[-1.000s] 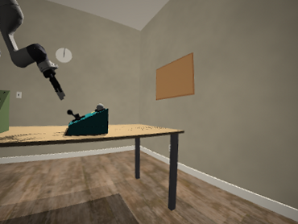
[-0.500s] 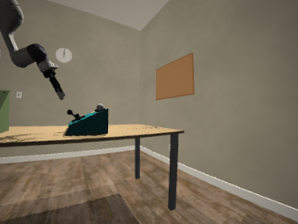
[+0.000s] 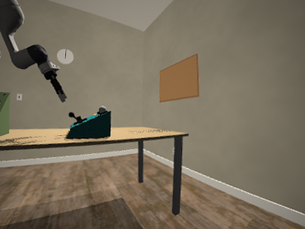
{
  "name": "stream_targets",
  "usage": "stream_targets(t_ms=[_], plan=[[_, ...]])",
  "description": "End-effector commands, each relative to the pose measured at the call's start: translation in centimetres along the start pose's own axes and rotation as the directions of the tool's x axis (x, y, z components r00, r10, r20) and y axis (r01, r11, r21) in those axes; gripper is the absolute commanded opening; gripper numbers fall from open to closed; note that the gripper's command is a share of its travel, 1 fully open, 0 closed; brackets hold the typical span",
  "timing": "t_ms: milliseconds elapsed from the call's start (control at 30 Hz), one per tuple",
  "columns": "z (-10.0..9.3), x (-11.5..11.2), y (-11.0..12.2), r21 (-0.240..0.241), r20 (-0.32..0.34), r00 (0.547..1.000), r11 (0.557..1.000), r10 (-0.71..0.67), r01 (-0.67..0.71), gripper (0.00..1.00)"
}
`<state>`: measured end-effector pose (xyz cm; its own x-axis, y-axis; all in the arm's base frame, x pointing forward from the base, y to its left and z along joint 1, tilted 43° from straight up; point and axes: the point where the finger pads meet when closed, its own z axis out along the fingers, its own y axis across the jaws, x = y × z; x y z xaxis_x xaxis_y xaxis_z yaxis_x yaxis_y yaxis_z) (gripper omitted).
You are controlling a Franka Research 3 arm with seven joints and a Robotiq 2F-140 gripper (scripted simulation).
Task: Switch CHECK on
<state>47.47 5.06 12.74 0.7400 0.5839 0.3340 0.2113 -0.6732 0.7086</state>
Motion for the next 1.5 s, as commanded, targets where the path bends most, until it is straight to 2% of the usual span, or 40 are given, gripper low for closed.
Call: stream_targets(t_ms=[0,1133,1467], plan=[[-0.05,-0.05,-0.11,0.003,-0.001,1.0,1.0,-0.009,0.009,1.0],[-0.04,0.01,-0.01,0.0,0.0,1.0,1.0,0.0,0.0,1.0],[-0.95,0.11,-0.03,0.0,0.0,1.0,1.0,0.0,0.0,1.0]])
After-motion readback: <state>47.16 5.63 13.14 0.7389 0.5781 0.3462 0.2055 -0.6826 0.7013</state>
